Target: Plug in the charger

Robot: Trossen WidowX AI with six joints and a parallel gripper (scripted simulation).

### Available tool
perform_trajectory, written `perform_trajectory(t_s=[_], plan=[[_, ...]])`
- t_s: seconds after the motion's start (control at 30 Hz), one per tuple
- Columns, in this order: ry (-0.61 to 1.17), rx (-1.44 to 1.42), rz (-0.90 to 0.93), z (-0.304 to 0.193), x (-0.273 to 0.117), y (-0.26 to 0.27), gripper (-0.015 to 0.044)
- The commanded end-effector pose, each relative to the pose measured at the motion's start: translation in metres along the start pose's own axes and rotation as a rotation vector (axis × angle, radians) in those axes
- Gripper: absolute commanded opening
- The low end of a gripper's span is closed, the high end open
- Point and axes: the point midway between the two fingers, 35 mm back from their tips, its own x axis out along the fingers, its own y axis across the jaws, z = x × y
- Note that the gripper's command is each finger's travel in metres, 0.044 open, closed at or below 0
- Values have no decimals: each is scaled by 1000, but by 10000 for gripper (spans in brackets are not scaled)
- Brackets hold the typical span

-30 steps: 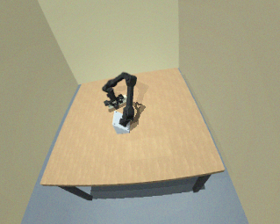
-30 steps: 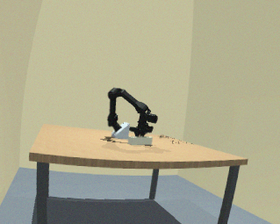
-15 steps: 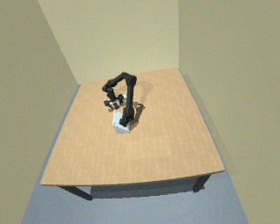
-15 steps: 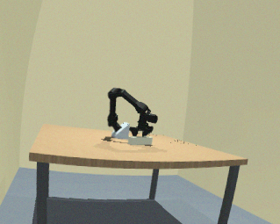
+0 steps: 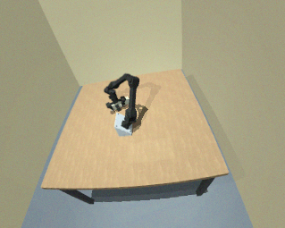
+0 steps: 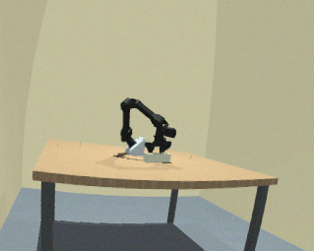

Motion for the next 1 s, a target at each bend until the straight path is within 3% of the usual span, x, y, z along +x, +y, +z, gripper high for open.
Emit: perform_trajectory(t_s=[0.0, 0.97], plan=[[-3, 3, -2, -1, 0, 0, 440], [-18, 10, -3, -11, 1, 0, 440]])
